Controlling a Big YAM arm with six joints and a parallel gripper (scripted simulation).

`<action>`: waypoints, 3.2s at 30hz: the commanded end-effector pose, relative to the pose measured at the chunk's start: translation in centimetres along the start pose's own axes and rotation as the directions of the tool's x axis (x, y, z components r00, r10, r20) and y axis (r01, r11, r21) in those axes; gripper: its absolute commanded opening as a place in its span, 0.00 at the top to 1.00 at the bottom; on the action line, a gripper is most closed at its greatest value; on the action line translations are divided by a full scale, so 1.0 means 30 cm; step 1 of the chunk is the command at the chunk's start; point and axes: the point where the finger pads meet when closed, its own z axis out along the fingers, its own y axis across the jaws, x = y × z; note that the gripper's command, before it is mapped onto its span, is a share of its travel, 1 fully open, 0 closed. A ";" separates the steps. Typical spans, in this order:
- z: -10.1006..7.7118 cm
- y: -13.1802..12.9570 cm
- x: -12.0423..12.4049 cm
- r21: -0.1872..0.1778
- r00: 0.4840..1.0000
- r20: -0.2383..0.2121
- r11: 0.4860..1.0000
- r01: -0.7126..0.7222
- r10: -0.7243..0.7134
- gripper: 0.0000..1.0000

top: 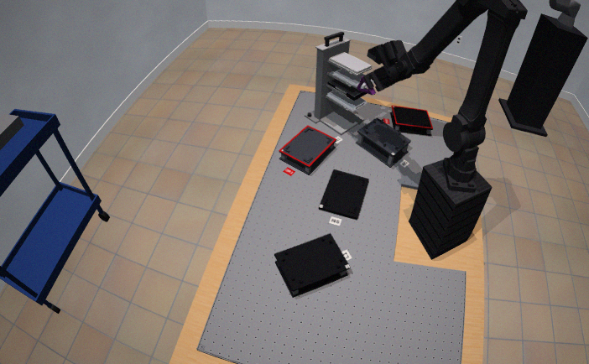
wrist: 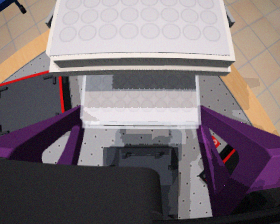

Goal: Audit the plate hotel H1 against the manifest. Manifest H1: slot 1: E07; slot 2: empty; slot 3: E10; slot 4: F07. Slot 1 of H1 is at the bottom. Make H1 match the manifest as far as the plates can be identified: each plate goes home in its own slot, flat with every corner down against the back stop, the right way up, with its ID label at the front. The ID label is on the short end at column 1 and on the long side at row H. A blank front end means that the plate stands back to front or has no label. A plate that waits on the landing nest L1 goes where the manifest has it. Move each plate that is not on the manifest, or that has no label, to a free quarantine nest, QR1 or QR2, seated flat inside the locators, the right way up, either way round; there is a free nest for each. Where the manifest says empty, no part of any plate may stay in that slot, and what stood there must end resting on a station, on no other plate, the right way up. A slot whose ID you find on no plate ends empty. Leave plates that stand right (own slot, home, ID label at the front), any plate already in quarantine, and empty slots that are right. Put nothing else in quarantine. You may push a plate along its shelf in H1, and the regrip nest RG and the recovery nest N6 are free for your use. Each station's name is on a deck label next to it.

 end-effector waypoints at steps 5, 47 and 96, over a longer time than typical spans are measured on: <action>-0.028 -0.023 -0.029 0.017 0.999 0.042 1.000 0.020 -0.021 0.14; -0.148 -0.022 0.093 0.017 0.999 0.038 1.000 0.021 -0.022 0.14; -0.273 -0.017 0.252 0.012 1.000 0.019 1.000 0.016 -0.016 0.14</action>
